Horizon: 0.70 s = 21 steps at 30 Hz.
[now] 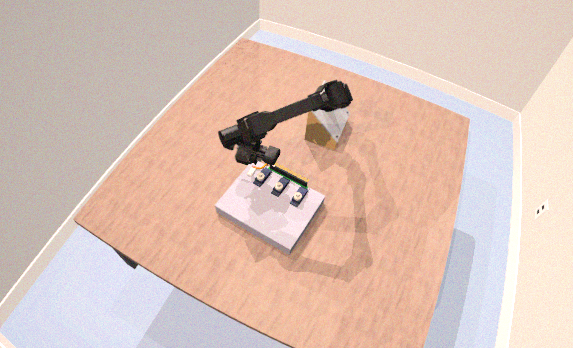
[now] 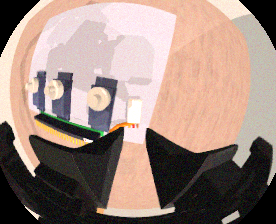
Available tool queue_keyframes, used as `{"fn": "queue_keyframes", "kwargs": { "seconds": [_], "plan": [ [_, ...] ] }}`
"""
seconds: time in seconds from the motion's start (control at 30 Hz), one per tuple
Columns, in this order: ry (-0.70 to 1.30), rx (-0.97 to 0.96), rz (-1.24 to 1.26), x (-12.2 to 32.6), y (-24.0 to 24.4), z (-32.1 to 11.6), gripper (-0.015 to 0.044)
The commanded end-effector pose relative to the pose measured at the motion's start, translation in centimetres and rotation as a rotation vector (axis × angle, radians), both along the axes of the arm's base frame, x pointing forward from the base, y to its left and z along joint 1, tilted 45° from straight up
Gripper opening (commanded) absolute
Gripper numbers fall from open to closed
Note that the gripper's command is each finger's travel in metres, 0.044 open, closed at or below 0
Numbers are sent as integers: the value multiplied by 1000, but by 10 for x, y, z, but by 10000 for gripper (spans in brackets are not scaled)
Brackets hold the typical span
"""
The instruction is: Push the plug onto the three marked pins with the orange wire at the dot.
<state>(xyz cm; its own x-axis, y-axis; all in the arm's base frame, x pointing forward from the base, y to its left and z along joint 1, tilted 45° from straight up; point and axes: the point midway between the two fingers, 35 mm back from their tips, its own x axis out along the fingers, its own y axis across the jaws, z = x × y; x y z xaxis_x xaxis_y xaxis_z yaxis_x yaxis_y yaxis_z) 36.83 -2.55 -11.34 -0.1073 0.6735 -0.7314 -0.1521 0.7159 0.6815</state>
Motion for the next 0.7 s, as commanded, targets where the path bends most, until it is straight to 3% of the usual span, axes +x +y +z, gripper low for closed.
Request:
{"fn": "queue_keyframes", "kwargs": {
  "seconds": [0.0, 0.67],
  "plan": [
    [-7, 18, -1, 3, 3, -3, 115],
    [-7, 20, -1, -1, 27, -28, 115]
  ]
}}
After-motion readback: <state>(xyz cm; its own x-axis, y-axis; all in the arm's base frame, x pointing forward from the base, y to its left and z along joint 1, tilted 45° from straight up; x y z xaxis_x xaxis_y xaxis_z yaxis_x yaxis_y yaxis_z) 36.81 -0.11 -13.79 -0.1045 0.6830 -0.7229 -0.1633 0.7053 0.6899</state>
